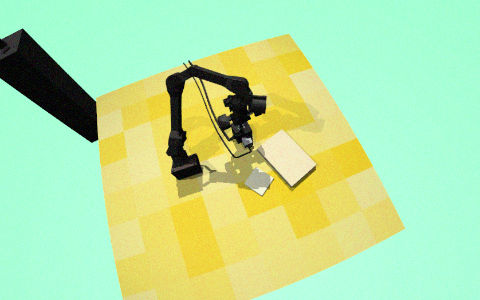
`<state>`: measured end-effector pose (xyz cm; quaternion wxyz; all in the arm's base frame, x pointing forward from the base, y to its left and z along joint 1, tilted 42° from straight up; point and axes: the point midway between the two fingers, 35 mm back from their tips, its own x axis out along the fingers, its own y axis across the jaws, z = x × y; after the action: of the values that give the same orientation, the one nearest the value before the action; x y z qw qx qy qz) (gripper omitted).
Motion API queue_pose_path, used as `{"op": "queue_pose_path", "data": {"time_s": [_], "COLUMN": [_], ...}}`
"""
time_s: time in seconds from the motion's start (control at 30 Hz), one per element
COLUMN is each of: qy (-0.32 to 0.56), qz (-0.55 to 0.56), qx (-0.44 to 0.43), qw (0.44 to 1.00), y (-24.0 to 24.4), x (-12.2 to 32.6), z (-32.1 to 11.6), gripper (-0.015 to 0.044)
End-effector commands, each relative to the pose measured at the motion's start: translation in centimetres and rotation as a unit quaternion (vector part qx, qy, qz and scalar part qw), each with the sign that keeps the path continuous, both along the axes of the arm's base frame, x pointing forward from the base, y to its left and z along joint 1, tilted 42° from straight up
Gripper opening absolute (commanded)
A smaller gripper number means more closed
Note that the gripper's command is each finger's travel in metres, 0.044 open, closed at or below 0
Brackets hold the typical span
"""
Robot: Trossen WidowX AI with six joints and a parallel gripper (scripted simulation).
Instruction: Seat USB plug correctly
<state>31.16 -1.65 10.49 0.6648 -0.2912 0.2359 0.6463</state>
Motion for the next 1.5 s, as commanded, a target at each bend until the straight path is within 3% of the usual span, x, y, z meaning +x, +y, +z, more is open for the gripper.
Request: {"op": "queue_pose_path", "data": {"time_s": [0.0, 1.33, 1.47], "qy": [0.001, 0.001, -0.001], "qz": [0.0, 0.0, -0.002], "qx": [0.002, 0.002, 0.0], "qw": [1.0, 1.0, 1.0], "y": [0.2, 0.29, 0.0], "x": [0.05, 0.06, 0.03], "z": [-0.07, -0.18, -0.1], "gripper": [0.0, 0.0, 0.0095]}}
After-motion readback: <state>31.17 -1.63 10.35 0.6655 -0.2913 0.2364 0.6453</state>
